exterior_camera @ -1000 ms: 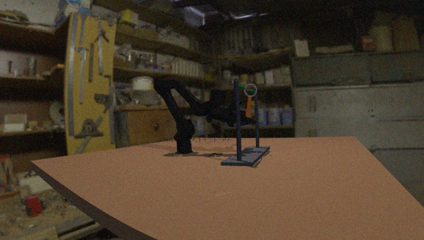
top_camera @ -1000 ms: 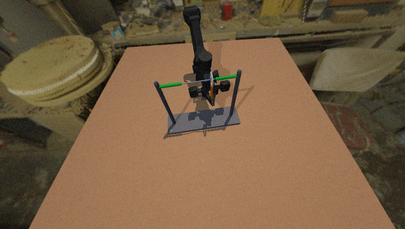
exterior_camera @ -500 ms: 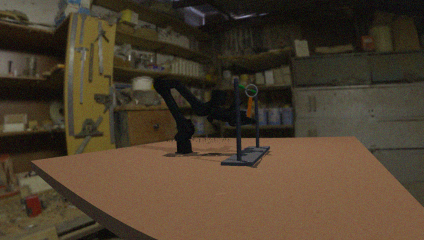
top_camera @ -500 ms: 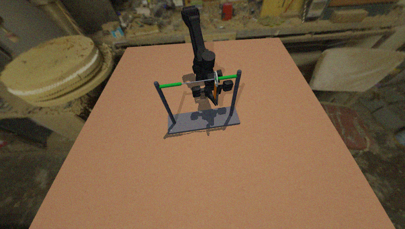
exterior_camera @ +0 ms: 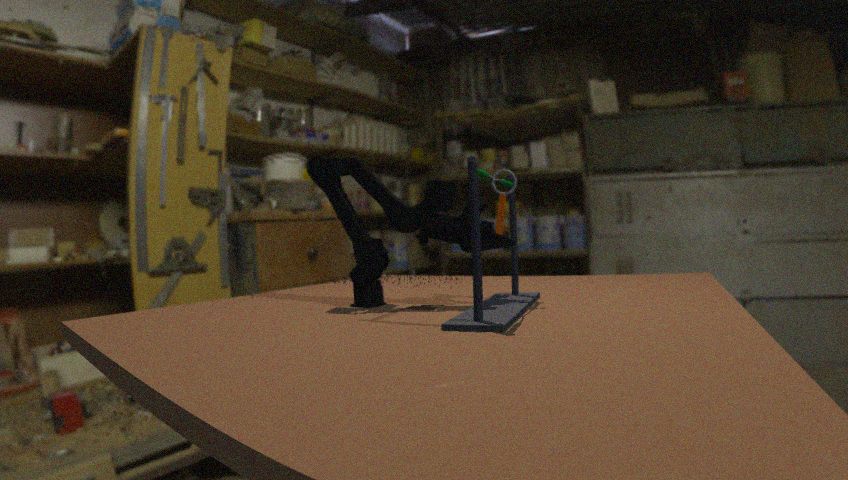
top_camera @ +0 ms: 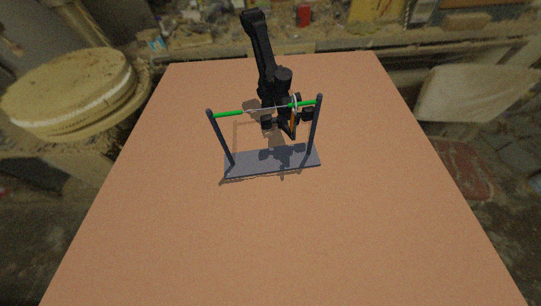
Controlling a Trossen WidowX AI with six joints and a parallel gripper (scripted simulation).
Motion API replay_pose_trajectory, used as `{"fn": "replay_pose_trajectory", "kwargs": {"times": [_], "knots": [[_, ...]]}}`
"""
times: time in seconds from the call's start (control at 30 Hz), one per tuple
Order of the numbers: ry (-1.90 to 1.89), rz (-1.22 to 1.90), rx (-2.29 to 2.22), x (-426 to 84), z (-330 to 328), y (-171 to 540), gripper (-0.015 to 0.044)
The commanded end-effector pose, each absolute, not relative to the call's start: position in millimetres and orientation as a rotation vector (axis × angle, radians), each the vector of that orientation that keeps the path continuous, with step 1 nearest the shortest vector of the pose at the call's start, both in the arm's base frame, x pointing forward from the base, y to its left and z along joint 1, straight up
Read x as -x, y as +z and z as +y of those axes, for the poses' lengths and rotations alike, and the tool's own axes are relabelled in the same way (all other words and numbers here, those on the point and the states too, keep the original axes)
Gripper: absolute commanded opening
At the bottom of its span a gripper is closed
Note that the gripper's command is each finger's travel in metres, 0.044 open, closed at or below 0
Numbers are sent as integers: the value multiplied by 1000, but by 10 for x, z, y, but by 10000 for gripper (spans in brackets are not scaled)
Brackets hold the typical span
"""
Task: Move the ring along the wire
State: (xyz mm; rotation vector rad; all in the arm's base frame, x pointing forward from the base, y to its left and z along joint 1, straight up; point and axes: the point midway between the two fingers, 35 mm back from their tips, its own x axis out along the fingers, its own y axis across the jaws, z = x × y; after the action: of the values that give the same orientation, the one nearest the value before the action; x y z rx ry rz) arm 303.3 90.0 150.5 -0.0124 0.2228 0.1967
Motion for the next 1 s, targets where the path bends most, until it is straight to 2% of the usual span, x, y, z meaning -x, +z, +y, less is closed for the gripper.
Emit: {"fn": "replay_pose_trajectory", "kwargs": {"times": [0.0, 0.97], "knots": [[196, 222, 6, -3033, 941, 1506, -150], [197, 222, 6, -3034, 947, 1326, -150]]}}
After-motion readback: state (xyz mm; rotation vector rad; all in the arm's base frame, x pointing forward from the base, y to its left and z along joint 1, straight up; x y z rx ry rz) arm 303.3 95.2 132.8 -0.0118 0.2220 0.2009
